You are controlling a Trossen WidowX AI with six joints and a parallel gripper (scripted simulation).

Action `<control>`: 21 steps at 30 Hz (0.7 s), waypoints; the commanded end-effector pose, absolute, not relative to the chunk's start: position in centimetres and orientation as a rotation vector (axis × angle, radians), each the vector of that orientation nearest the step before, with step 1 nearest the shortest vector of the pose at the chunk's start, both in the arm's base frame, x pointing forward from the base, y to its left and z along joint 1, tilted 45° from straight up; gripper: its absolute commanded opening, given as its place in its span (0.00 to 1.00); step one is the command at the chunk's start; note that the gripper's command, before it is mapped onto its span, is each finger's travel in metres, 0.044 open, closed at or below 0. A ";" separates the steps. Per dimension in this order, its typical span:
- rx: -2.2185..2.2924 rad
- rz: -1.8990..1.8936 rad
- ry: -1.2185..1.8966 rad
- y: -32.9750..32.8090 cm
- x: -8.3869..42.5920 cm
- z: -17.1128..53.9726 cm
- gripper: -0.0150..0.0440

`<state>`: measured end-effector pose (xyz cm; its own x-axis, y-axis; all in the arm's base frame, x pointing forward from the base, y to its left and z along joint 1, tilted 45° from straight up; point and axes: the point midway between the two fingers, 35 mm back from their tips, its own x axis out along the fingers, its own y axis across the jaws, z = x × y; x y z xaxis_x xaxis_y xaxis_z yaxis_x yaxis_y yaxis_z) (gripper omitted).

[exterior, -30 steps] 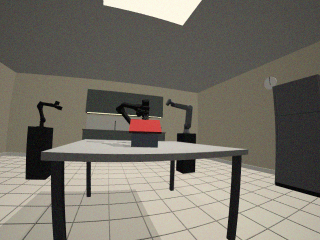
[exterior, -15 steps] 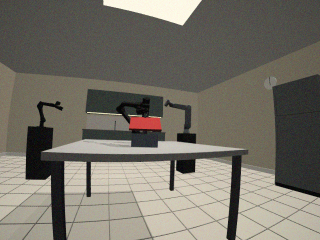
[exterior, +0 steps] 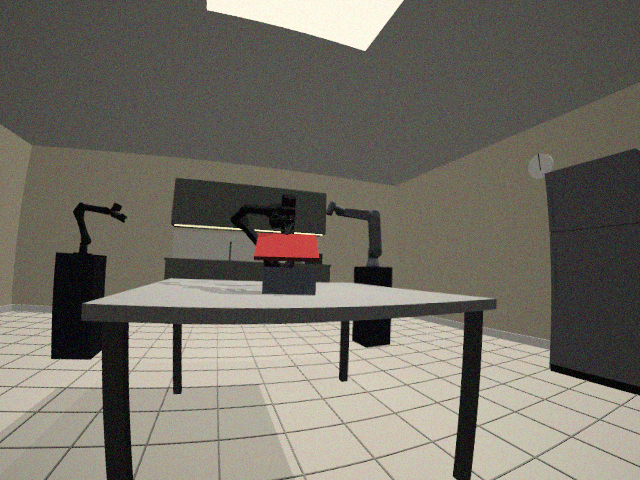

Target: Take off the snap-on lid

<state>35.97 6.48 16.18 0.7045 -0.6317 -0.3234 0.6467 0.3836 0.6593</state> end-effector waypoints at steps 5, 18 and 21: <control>0.852 -0.810 0.021 5.4 35.3 17.3 0.25; 0.850 -0.810 0.022 3.7 34.2 19.0 0.25; 0.850 -0.810 0.022 3.3 34.0 19.4 0.25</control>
